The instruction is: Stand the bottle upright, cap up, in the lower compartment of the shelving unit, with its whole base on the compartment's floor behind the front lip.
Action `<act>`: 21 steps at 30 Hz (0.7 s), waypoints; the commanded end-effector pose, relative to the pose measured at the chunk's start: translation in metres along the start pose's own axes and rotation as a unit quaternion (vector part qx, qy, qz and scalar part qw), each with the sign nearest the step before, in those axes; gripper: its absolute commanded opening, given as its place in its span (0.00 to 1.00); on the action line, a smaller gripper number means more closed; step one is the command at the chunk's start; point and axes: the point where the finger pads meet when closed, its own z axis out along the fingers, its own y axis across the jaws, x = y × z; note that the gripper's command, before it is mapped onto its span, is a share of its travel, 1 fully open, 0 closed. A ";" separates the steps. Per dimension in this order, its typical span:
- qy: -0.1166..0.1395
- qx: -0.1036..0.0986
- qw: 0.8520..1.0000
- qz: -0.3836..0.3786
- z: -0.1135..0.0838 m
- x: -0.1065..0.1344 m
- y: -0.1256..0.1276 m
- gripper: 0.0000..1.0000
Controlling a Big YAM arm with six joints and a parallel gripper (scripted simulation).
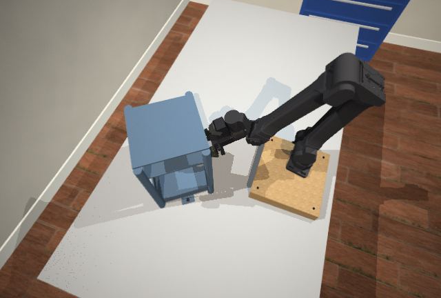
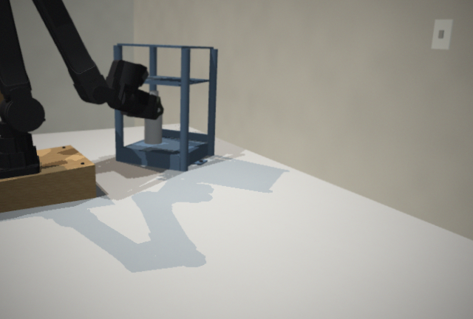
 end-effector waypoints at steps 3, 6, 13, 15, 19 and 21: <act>-0.044 0.004 0.999 -0.017 0.009 -0.038 -0.008 0.40; -0.044 0.004 0.999 -0.017 0.010 -0.039 -0.008 0.40; -0.036 0.001 0.999 -0.013 0.024 -0.037 -0.005 0.40; -0.034 0.000 0.999 -0.012 0.024 -0.036 -0.005 0.40; -0.033 0.001 0.999 -0.011 0.024 -0.035 -0.006 0.40; -0.036 0.001 0.999 -0.013 0.023 -0.037 -0.006 0.40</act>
